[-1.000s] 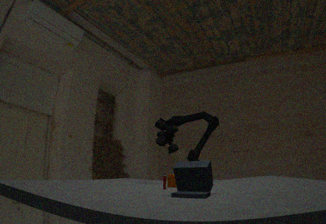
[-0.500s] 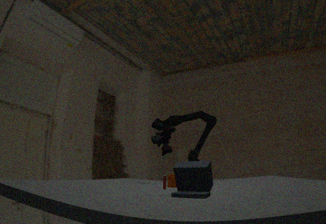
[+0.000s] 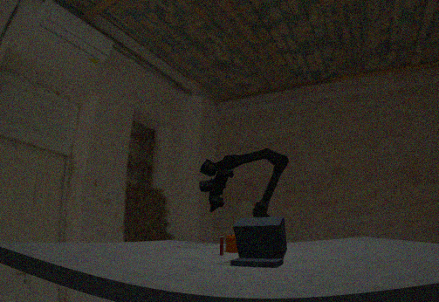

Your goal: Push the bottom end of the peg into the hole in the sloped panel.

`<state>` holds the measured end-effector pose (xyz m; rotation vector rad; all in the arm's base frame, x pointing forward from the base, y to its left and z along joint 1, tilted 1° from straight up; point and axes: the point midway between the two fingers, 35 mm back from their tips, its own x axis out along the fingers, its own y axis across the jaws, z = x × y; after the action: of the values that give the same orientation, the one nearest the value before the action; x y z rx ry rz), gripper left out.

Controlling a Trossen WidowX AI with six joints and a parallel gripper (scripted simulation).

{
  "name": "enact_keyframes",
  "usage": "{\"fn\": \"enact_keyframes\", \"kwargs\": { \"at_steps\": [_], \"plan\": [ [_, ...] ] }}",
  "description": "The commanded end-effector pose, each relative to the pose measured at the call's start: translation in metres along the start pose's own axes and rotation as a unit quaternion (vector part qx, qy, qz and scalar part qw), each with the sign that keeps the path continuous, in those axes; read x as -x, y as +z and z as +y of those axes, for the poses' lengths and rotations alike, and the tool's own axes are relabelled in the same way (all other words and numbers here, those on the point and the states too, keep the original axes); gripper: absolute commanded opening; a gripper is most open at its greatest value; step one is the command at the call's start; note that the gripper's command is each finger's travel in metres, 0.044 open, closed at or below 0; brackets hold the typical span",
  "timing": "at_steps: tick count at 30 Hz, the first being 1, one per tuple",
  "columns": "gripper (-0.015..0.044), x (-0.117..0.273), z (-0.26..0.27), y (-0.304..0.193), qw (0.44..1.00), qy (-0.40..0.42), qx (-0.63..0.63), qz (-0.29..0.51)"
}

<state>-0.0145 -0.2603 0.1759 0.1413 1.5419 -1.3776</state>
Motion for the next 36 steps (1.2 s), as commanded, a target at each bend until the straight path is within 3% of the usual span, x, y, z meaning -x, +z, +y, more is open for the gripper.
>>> {"fn": "enact_keyframes", "kwargs": {
  "at_steps": [1, 36],
  "plan": [
    [0.044, 0.002, 0.008, 0.008, 0.999, 0.015, -0.032, -0.009],
    [0.044, 0.031, 0.103, 0.06, 0.94, 0.161, -0.302, -0.006]
  ]
}}
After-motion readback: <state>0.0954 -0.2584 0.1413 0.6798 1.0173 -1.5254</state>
